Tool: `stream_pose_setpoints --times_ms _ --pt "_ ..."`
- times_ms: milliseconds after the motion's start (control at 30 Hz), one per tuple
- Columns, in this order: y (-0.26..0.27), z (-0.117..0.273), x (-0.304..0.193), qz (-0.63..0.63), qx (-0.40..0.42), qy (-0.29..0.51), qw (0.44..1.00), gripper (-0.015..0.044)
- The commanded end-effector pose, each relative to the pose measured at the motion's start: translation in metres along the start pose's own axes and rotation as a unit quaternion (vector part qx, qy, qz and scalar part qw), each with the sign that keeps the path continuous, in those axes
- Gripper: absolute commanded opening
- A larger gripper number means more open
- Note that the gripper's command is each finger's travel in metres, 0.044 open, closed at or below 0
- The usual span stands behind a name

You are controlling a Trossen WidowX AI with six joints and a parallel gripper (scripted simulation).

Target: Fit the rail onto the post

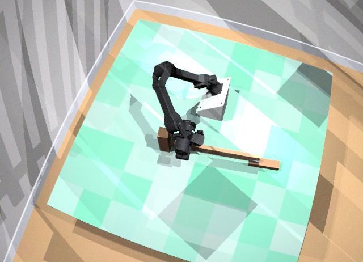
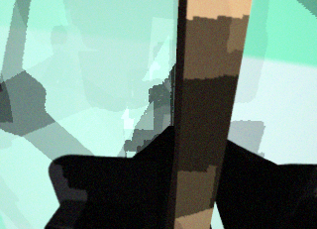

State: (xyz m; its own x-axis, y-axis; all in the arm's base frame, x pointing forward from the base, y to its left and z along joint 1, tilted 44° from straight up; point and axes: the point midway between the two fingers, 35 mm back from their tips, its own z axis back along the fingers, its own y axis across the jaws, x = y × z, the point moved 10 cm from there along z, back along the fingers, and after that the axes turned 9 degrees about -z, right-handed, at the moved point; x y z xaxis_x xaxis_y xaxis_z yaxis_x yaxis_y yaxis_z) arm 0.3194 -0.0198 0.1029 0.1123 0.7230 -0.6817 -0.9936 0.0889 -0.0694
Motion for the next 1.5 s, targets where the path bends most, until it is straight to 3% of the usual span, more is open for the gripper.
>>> stream_pose_setpoints --times_ms 0,567,1133,1333,1467 --pt "-0.002 0.001 -0.002 0.0 -0.003 0.001 1.0 0.0" --pt "-0.002 0.002 -0.008 0.0 -0.003 0.002 1.0 0.0" --pt "-0.001 0.0 -0.005 0.0 -0.001 0.0 1.0 0.044" --pt "-0.001 0.002 -0.004 0.0 -0.001 0.0 1.0 0.044" --pt "0.004 0.028 0.023 0.0 -0.003 0.0 1.0 0.044"
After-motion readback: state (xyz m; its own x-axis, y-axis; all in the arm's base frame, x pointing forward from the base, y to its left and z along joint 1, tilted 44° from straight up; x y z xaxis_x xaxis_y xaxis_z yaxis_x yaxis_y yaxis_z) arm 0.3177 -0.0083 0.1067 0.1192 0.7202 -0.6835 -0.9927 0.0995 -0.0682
